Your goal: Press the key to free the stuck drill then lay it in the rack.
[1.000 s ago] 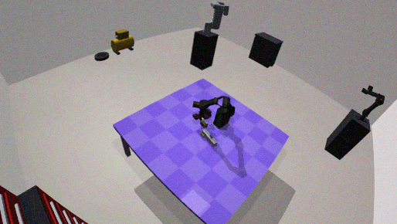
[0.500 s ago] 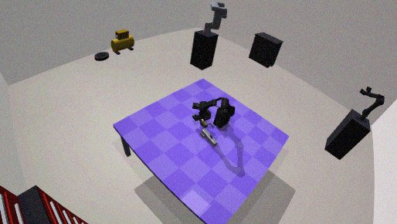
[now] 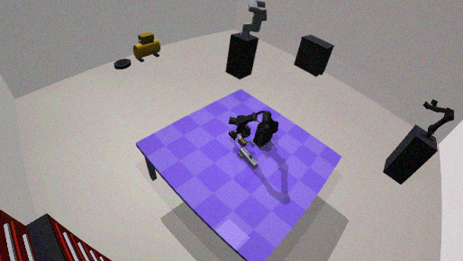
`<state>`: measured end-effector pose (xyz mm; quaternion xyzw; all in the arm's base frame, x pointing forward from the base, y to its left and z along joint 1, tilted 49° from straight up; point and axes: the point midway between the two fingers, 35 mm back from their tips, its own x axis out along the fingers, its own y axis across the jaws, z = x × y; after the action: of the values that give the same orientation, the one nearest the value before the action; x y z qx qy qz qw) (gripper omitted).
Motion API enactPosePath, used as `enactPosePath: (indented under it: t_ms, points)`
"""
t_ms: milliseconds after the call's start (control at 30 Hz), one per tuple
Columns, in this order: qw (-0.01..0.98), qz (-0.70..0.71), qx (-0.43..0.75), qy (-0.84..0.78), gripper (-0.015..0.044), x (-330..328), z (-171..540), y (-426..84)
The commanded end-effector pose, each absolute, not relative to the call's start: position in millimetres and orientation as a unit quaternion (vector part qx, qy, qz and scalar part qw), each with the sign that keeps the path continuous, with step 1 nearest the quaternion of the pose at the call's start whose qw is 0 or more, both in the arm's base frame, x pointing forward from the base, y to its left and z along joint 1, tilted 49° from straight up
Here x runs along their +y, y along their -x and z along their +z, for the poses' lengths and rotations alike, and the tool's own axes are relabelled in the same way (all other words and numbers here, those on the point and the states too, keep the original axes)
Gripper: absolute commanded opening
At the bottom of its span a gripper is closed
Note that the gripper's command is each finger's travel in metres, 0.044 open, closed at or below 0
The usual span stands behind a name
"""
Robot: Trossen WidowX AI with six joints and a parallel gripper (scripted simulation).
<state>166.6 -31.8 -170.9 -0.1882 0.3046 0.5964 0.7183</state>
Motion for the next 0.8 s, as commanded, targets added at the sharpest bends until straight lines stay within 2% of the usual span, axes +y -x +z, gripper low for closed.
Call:
enactPosePath:
  t_ms: [0,533,767]
  points:
    - [0.718,0.596,0.305,0.19,0.044,-40.6,-164.4,-165.9]
    - [0.721,0.591,0.311,0.187,0.044,-87.6,-124.2,-160.9]
    - [0.759,0.463,0.448,0.094,0.044,-129.4,-123.9,-197.5]
